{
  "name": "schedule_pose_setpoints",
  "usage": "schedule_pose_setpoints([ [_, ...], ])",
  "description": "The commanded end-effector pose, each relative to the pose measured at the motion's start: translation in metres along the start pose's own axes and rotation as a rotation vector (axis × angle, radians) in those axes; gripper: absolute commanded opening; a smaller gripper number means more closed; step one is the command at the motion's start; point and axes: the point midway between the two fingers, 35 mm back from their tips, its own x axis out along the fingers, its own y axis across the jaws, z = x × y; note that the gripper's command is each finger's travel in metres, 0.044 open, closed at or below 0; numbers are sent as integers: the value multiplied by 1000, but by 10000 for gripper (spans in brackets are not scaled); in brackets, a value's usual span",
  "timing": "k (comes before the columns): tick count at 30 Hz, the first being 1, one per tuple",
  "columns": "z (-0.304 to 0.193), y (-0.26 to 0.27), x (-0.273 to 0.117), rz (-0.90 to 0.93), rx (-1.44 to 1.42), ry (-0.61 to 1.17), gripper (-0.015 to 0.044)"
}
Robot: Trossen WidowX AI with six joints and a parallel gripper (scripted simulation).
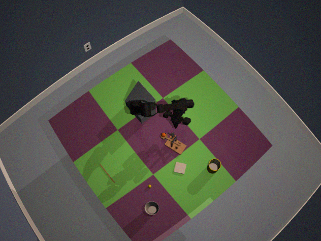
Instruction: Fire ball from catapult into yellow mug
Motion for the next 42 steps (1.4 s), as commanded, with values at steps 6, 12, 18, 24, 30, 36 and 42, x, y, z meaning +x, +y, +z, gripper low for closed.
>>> schedule_pose_setpoints([
  [6, -9, 31, 2, -37, -249, 111, 0],
  [12, -18, 51, 3, -61, -424, 192, 0],
  [18, -18, 53, 3, -64, -444, 201, 0],
  [24, -13, 53, 10, -66, -445, 196, 0],
  [30, -7, 54, 18, -69, -446, 192, 0],
  [36, -1, 55, 26, -71, -447, 188, 0],
  [42, 4, 56, 34, -73, -448, 186, 0],
])
